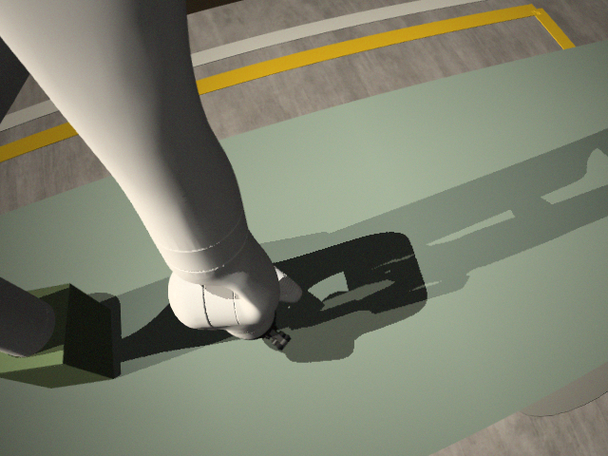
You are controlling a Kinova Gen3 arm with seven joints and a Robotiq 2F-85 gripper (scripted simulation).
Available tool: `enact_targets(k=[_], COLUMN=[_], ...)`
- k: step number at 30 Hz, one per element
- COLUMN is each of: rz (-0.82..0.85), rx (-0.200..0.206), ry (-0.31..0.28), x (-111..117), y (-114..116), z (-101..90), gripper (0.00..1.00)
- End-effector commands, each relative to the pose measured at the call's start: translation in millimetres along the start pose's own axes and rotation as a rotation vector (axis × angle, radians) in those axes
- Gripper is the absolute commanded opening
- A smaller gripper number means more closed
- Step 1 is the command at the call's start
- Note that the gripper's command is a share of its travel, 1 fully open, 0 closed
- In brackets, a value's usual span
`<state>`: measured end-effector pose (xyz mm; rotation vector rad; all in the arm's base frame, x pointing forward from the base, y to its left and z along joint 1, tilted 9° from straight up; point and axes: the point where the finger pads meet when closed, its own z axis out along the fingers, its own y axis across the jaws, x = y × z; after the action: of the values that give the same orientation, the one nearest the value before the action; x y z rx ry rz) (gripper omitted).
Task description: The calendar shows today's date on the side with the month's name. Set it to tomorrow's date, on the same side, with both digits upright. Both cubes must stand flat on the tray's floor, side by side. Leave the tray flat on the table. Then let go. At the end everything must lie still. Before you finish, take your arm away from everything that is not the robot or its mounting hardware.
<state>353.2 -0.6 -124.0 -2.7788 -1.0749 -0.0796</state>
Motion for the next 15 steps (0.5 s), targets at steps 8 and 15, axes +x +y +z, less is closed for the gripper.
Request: enact_targets(k=[8,15], rz=[0.011,0.005], rx=[-0.001,0.000], ry=[0.000,-0.001], x=[0,-1], y=[1,0], z=[-2.5,-15.6], gripper=[0.48,0.48])
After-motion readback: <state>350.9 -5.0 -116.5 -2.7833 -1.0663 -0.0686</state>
